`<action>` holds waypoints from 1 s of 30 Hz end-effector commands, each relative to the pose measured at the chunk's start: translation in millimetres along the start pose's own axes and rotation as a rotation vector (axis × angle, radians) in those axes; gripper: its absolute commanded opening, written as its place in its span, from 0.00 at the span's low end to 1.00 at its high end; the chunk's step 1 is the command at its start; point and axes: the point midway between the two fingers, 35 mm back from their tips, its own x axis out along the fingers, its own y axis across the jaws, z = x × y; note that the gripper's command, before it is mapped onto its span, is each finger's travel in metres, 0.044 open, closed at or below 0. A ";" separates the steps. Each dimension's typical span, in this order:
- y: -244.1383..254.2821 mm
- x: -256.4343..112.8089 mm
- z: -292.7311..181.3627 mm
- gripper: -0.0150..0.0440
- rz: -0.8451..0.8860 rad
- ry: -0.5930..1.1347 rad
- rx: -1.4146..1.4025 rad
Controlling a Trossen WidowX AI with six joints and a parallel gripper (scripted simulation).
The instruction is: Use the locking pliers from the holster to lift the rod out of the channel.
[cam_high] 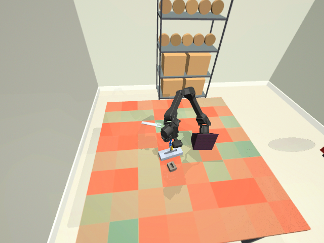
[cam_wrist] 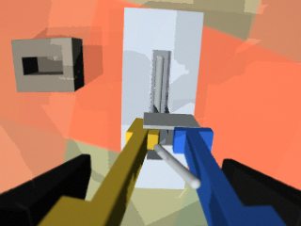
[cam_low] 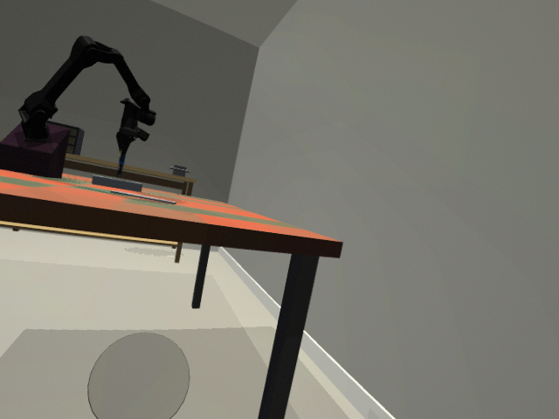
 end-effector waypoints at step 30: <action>-1.8 30.8 0.2 0.80 0.000 0.000 0.006</action>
